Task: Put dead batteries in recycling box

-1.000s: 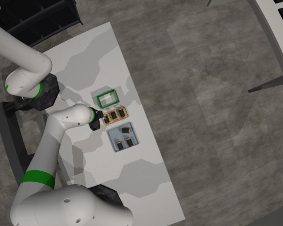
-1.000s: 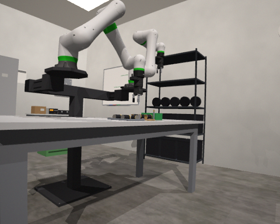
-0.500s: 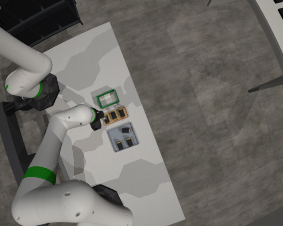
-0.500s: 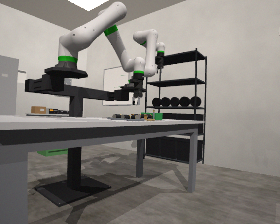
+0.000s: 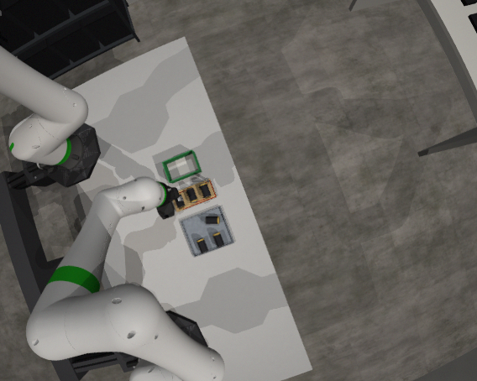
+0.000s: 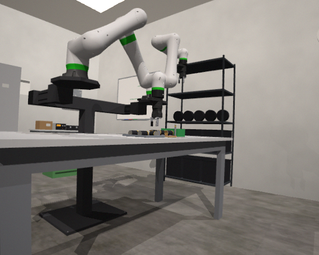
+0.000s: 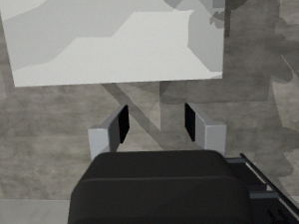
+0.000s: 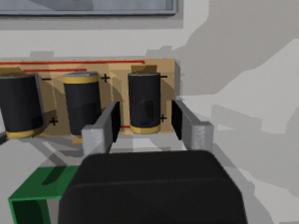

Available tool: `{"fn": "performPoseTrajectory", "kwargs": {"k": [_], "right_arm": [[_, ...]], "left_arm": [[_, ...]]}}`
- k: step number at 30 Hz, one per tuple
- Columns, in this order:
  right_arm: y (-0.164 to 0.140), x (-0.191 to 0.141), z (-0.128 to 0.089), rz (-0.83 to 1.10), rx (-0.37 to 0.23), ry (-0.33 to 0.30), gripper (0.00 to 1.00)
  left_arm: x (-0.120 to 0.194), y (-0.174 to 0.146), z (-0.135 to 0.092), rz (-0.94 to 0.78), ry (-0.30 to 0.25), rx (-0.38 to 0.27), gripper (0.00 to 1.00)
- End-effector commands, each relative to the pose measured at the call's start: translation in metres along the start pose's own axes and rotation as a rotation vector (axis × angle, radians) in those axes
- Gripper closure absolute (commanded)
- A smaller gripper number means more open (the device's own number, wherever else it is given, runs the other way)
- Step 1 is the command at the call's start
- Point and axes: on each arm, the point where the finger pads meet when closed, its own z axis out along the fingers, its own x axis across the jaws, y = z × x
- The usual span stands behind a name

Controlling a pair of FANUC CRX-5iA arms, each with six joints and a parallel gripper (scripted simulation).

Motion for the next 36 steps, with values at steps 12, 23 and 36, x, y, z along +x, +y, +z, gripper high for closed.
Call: {"fn": "performPoseTrajectory", "kwargs": {"k": [12,23,36], "right_arm": [[0.001,0.000,-0.001,0.000,-0.002,-0.001,0.10],[0.001,0.000,-0.001,0.000,-0.002,-0.001,0.10],[0.001,0.000,0.033,0.000,-0.002,-0.001,0.10]], "left_arm": [[0.000,0.000,-0.001,0.000,0.000,-0.002,0.00],[0.000,0.000,-0.001,0.000,0.000,-0.002,0.00],[0.000,0.000,-0.001,0.000,0.000,-0.002,0.00]]}}
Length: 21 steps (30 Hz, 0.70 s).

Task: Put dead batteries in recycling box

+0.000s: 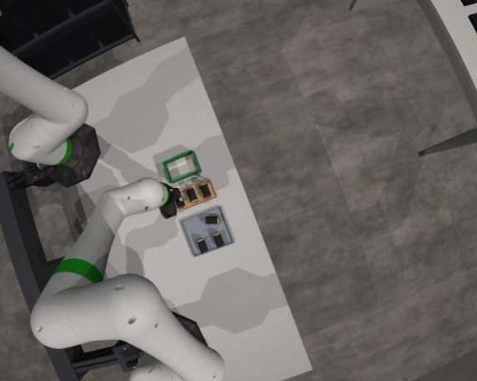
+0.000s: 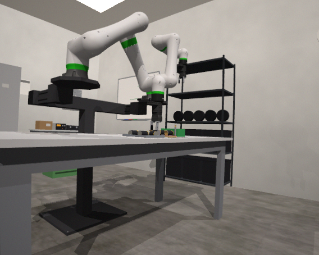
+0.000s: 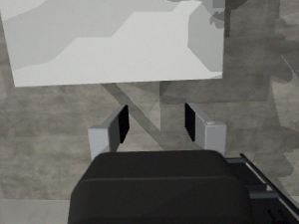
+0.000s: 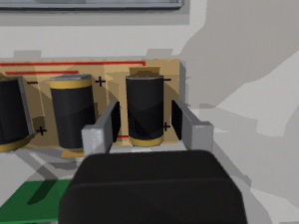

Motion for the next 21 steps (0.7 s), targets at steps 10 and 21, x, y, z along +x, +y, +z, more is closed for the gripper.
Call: {"fn": "performPoseTrajectory", "kwargs": {"k": [10,21], "right_arm": [[0.002,0.000,0.010,0.000,-0.003,-0.001,0.10],[0.002,0.000,0.015,0.000,-0.003,-0.001,0.10]], "left_arm": [[0.000,0.000,-0.001,0.000,0.000,-0.002,0.00],[0.000,0.000,-0.001,0.000,0.000,-0.002,0.00]]}}
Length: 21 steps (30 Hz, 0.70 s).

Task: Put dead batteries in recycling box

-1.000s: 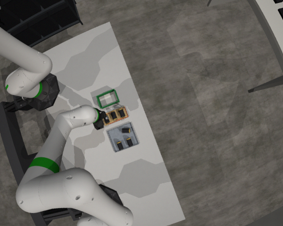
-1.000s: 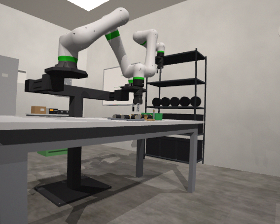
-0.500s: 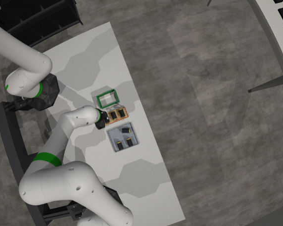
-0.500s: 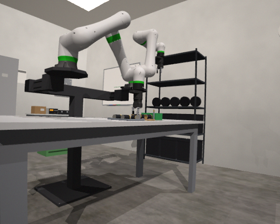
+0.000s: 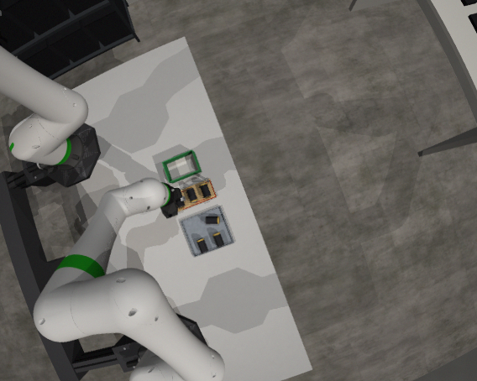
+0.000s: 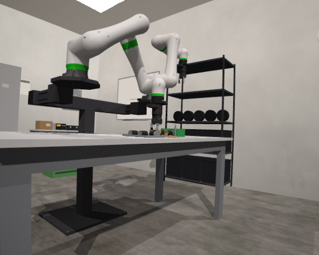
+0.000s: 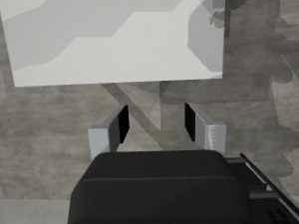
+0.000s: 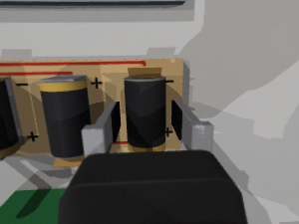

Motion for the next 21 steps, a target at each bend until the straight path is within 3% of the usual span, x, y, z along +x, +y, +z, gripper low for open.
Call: {"fn": "performPoseTrajectory", "kwargs": {"k": [1,2,21], "right_arm": [[0.0012,-0.0003,-0.0010,0.000,-0.002,-0.001,0.10],[0.0012,-0.0003,-0.0010,0.000,-0.002,-0.001,0.43],[0.0012,-0.0003,-0.0010,0.000,-0.002,-0.001,0.43]], "left_arm": [[-0.0001,0.0002,-0.0009,0.000,0.000,-0.002,0.00],[-0.0001,0.0002,-0.0009,0.000,0.000,-0.002,0.00],[-0.0001,0.0002,-0.0009,0.000,0.000,-0.002,0.00]]}}
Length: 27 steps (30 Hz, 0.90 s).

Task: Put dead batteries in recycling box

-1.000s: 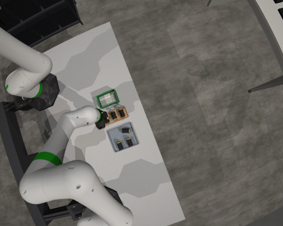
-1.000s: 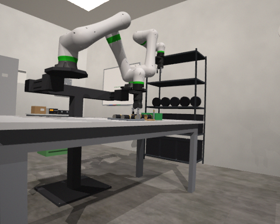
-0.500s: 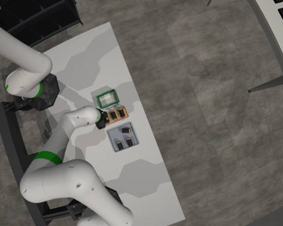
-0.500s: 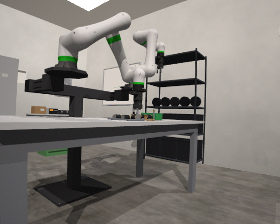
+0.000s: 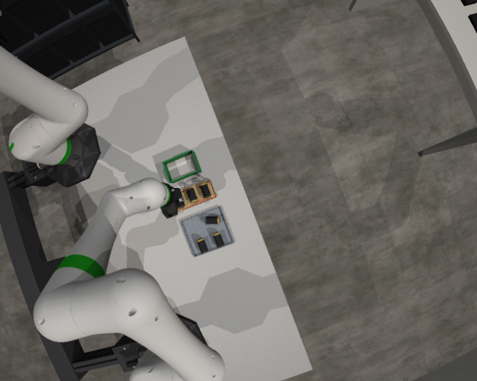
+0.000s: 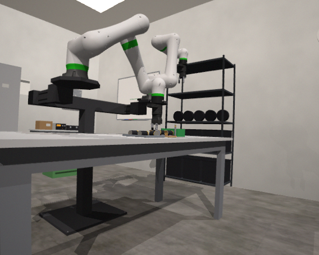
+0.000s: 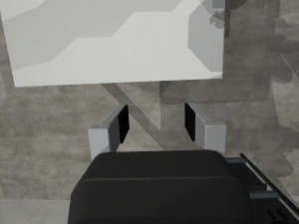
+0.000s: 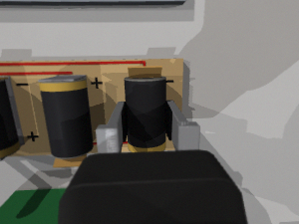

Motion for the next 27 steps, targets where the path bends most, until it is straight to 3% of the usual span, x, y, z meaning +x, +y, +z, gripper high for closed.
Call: {"fn": "performPoseTrajectory", "kwargs": {"k": [1,14,27], "right_arm": [[0.001,0.000,-0.001,0.000,-0.002,-0.001,0.43],[0.001,0.000,-0.003,0.000,-0.002,-0.001,0.43],[0.001,0.000,-0.044,0.000,-0.002,-0.001,0.43]], "left_arm": [[0.000,0.000,-0.001,0.000,0.000,-0.002,0.00],[0.000,0.000,-0.001,0.000,0.000,-0.002,0.00],[0.000,0.000,-0.001,0.000,0.000,-0.002,0.00]]}}
